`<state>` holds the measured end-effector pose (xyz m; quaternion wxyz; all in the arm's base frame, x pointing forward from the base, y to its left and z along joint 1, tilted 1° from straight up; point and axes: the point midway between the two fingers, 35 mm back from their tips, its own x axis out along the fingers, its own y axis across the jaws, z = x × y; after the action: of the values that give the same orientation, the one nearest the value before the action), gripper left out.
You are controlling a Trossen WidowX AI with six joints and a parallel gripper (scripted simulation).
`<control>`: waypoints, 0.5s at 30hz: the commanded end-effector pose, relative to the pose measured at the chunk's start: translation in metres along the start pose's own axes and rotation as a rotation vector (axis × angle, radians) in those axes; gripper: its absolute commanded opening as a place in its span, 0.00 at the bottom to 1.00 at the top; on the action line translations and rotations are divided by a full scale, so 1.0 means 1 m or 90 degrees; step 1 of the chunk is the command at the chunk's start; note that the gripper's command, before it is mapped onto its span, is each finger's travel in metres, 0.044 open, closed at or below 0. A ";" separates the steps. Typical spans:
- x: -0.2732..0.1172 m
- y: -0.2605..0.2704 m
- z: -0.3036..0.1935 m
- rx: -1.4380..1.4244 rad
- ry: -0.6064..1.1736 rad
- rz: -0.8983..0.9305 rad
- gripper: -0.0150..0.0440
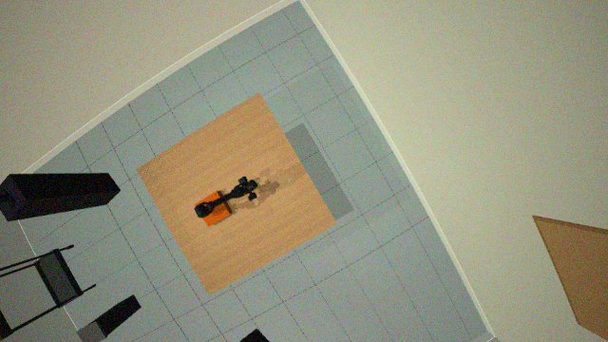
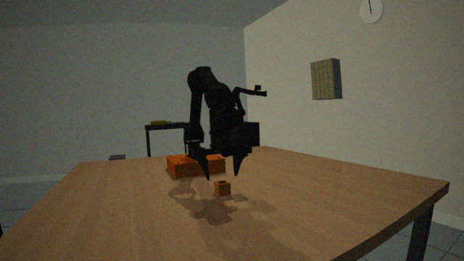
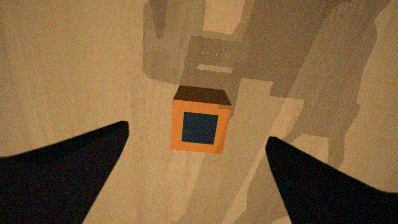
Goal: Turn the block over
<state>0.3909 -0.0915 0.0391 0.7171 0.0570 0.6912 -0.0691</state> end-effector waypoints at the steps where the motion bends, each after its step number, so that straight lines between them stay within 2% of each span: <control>1: 0.009 0.000 -0.002 -0.003 0.005 -0.003 1.00; 15: 0.031 -0.001 -0.002 -0.003 0.005 -0.003 1.00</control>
<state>0.3917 -0.0919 0.0150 0.7170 0.0572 0.6913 -0.0693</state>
